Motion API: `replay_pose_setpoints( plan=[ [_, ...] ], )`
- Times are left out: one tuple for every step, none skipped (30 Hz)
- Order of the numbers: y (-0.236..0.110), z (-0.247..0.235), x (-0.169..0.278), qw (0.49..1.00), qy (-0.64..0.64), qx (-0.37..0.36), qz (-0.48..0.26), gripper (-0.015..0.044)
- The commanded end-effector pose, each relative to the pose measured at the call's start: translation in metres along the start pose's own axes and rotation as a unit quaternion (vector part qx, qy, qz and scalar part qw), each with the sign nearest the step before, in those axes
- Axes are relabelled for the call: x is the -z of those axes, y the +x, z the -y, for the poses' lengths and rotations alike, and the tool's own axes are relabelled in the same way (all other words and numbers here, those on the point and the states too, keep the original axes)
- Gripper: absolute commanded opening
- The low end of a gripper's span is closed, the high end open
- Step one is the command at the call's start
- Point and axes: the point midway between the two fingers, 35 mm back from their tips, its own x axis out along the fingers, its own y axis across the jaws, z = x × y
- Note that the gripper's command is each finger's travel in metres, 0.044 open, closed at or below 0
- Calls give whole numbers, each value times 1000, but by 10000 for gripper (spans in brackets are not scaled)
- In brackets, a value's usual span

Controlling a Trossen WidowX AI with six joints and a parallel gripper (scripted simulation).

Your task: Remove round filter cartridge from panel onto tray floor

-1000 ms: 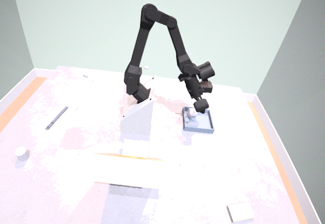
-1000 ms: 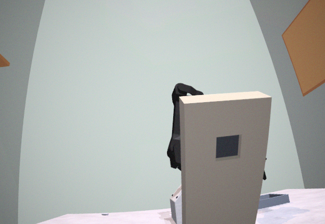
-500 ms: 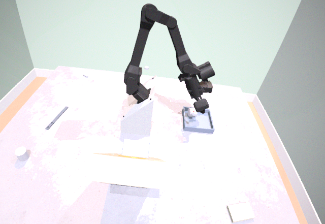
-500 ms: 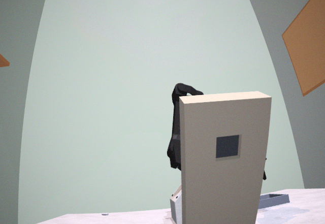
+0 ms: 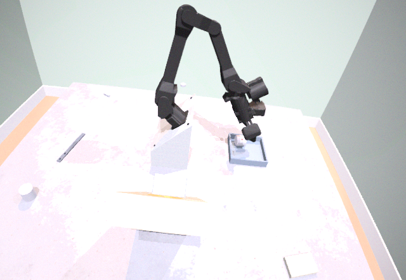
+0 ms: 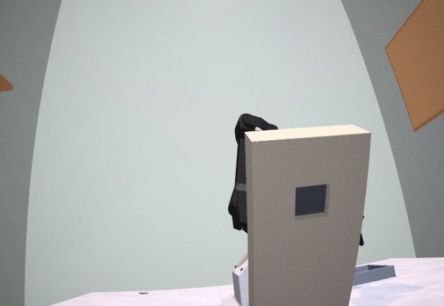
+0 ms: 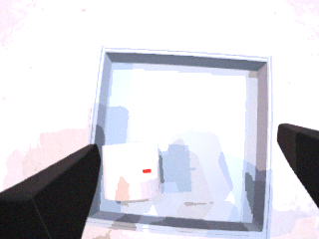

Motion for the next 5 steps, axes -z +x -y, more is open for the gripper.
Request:
replay_pose_setpoints(
  plan=[
    [0,0,-1,1000,1,0,1,440],
    [0,0,-1,1000,1,0,1,440],
    [0,0,-1,1000,1,0,1,440],
    [0,0,-1,1000,1,0,1,440],
    [0,0,-1,1000,1,0,1,440]
  ],
)
